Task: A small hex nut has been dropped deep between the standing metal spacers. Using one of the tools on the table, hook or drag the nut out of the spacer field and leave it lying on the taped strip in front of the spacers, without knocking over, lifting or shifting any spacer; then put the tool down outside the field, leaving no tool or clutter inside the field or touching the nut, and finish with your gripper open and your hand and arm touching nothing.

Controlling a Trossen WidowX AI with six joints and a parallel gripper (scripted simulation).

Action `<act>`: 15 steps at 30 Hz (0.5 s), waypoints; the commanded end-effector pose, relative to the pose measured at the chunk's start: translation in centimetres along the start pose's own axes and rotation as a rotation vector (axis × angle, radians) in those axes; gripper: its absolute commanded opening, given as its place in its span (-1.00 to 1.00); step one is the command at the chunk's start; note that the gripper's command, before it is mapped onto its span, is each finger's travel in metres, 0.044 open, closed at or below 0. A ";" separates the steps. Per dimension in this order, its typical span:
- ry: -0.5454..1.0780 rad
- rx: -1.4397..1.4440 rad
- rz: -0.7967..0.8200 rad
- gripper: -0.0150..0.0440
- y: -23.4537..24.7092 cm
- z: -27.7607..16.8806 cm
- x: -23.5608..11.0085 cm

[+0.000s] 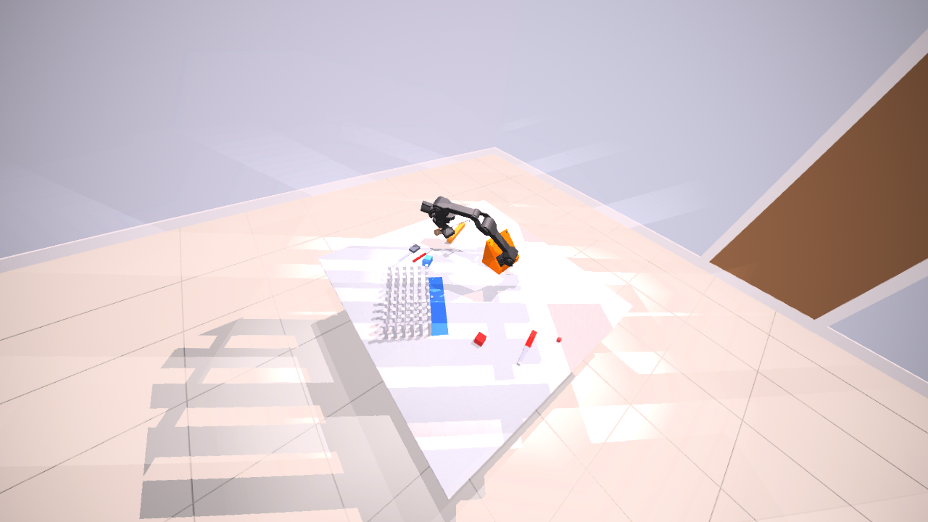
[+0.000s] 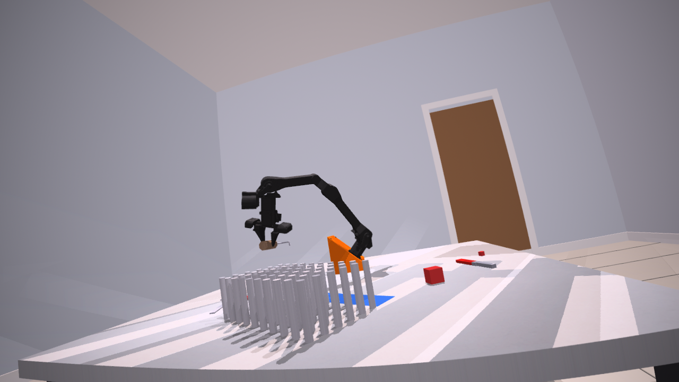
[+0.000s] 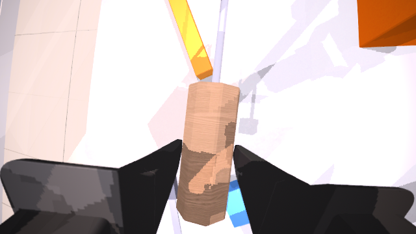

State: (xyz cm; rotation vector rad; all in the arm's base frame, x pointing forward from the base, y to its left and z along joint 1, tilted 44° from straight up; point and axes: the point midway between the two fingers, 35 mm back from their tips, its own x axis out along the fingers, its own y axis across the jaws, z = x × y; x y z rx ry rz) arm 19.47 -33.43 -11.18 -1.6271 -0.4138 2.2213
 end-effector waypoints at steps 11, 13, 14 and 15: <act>-0.004 0.003 -0.004 -0.49 -0.2 -0.4 1.2; -0.004 0.003 -0.004 -0.49 -0.2 -0.5 1.3; -0.004 0.003 -0.004 -0.49 -0.3 -0.5 1.4; -0.004 0.003 -0.004 -0.49 -0.3 -0.6 1.5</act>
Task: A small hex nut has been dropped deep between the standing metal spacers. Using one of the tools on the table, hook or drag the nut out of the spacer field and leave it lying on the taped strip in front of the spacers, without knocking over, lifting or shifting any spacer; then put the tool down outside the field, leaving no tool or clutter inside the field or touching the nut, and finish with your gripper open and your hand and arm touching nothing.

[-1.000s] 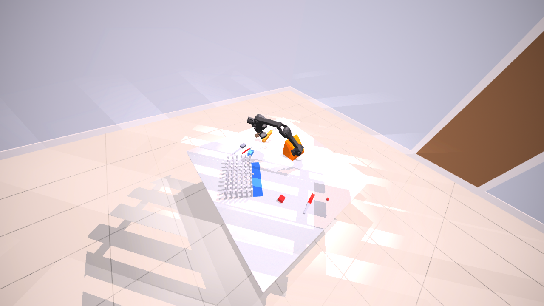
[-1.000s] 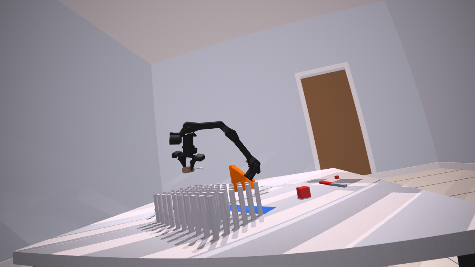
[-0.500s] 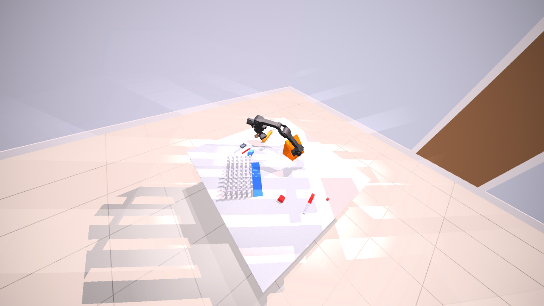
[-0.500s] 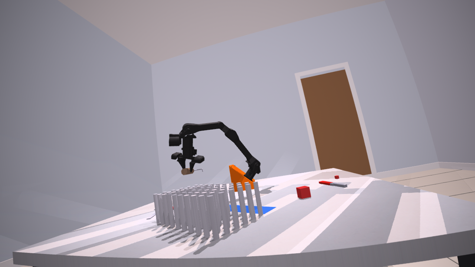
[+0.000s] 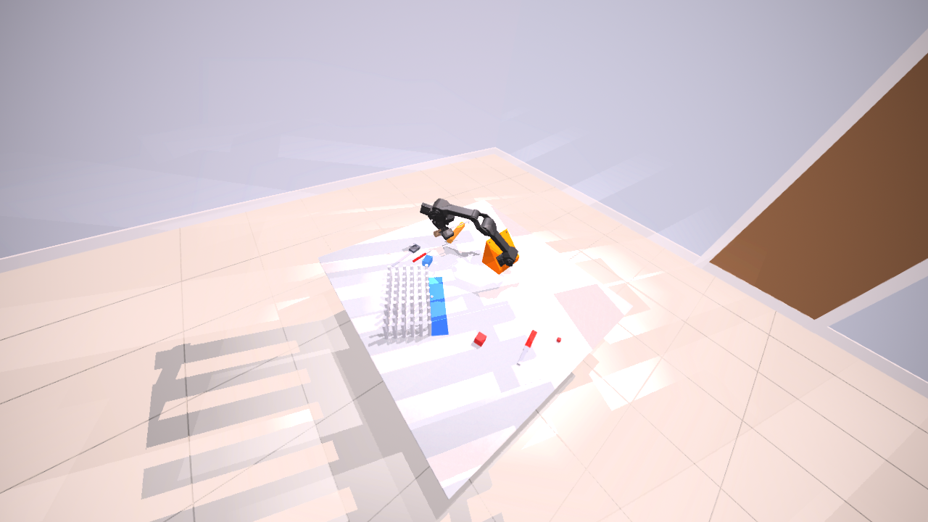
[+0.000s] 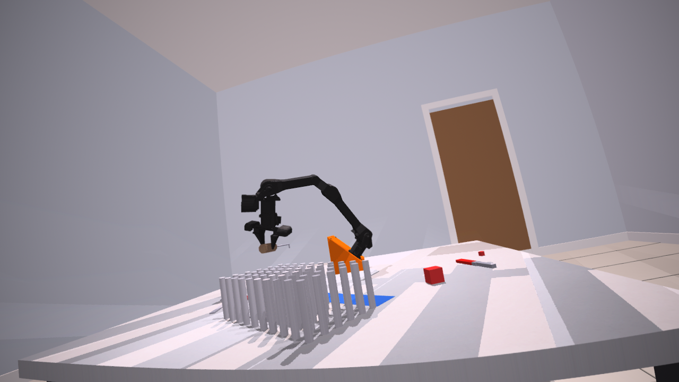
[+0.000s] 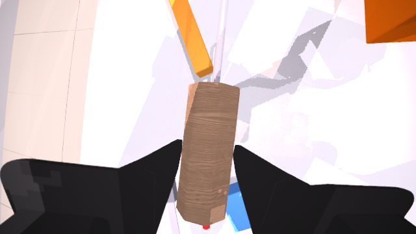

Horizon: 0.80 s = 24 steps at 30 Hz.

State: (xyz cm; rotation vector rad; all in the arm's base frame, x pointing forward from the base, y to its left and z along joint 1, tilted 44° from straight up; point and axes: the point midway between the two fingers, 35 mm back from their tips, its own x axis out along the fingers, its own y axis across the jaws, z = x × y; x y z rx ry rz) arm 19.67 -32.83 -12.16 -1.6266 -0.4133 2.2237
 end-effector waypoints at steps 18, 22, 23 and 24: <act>-0.002 0.003 -0.005 -0.49 -0.4 -0.6 1.7; -0.002 0.003 -0.005 -0.49 -0.4 -0.8 2.0; -0.002 0.003 -0.005 -0.49 -0.5 -0.8 2.1; -0.002 0.003 -0.005 -0.49 -0.5 -0.8 2.1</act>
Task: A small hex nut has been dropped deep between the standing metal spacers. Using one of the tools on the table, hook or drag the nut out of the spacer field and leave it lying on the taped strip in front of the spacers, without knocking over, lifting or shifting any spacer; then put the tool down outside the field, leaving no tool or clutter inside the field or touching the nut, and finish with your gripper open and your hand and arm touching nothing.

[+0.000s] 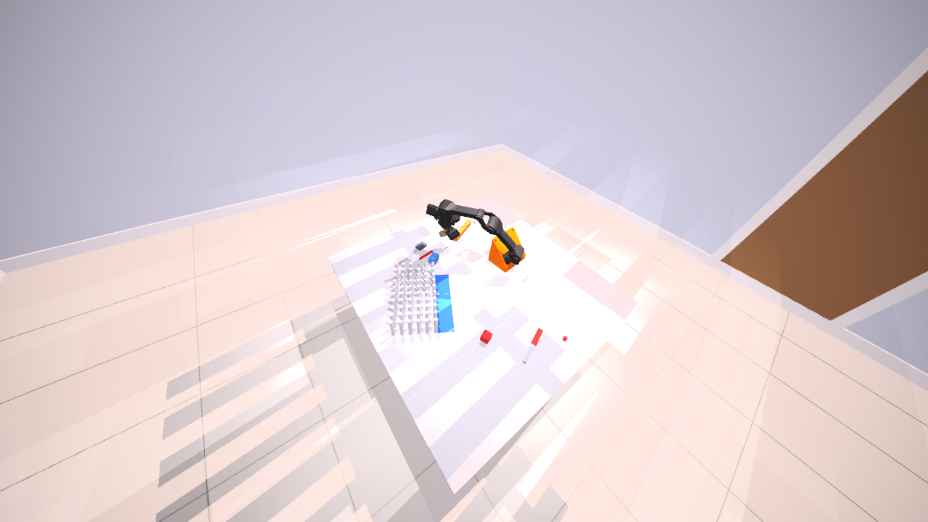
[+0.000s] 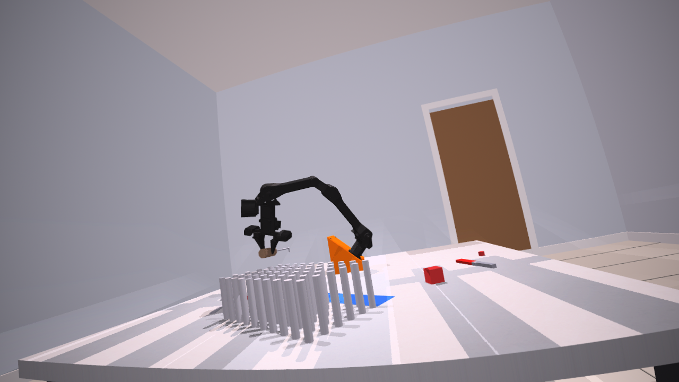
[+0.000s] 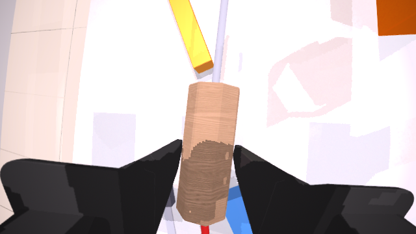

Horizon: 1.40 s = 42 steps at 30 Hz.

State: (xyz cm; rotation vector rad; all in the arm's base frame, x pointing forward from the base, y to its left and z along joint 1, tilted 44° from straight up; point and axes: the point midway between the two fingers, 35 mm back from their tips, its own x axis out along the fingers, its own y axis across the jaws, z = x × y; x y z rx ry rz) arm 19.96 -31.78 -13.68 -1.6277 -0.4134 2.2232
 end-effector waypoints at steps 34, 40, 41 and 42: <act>-0.002 0.003 -0.005 -0.49 -0.8 -0.9 2.9; -0.002 0.002 -0.005 -0.49 -0.9 -1.1 3.3; -0.002 0.002 -0.005 -0.49 -0.9 -1.1 3.3; -0.002 0.002 -0.006 -0.49 -0.9 -1.1 3.4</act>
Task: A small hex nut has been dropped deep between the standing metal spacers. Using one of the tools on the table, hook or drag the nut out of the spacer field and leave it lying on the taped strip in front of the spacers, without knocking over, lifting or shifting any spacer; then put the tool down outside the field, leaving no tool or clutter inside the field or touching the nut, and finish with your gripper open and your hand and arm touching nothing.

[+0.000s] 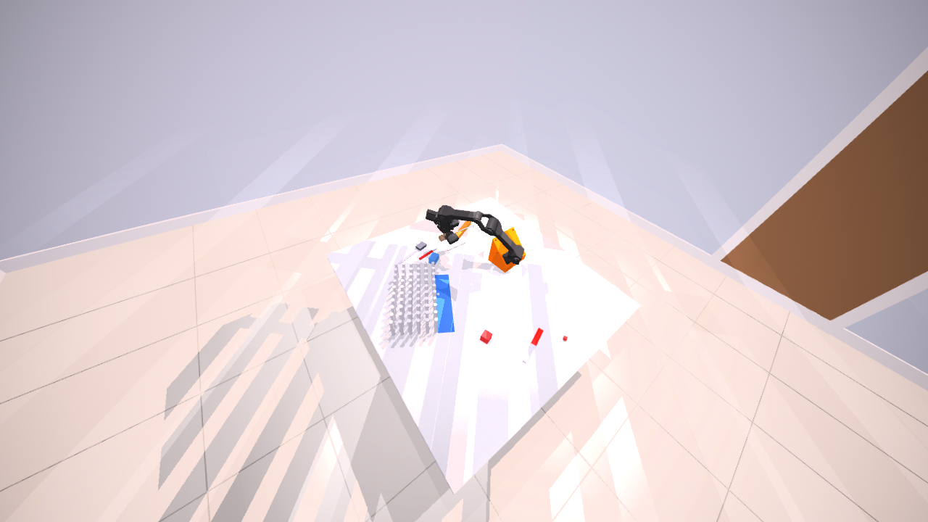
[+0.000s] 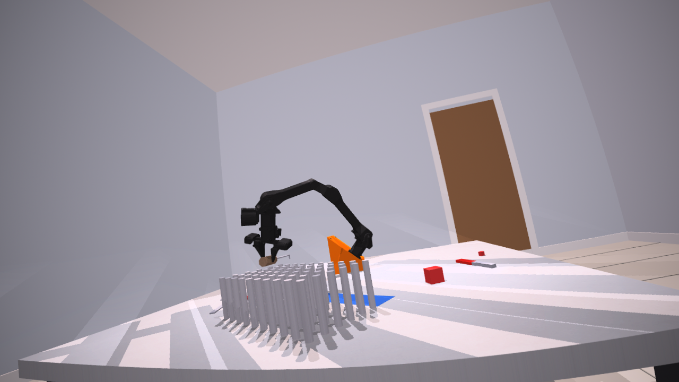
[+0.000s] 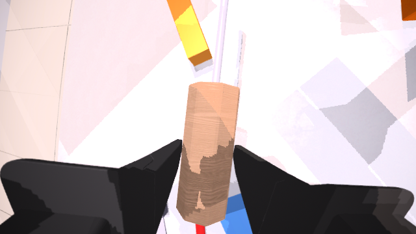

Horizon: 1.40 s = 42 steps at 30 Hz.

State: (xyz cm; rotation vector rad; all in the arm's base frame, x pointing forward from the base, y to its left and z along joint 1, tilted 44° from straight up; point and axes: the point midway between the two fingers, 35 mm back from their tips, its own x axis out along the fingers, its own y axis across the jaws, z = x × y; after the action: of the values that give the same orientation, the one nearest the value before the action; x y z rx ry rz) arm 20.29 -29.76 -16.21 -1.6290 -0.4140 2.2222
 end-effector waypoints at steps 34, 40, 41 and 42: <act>-0.003 0.003 -0.006 -0.49 -1.0 -0.7 2.9; -0.003 0.003 -0.006 -0.49 -1.2 -0.8 3.3; -0.003 0.003 -0.006 -0.49 -1.2 -0.8 3.3; -0.003 0.003 -0.006 -0.49 -1.2 -0.8 3.4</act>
State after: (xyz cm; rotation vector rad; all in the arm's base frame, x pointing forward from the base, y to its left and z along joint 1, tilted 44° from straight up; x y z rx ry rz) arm 20.36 -27.54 -18.56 -1.6296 -0.4151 2.2211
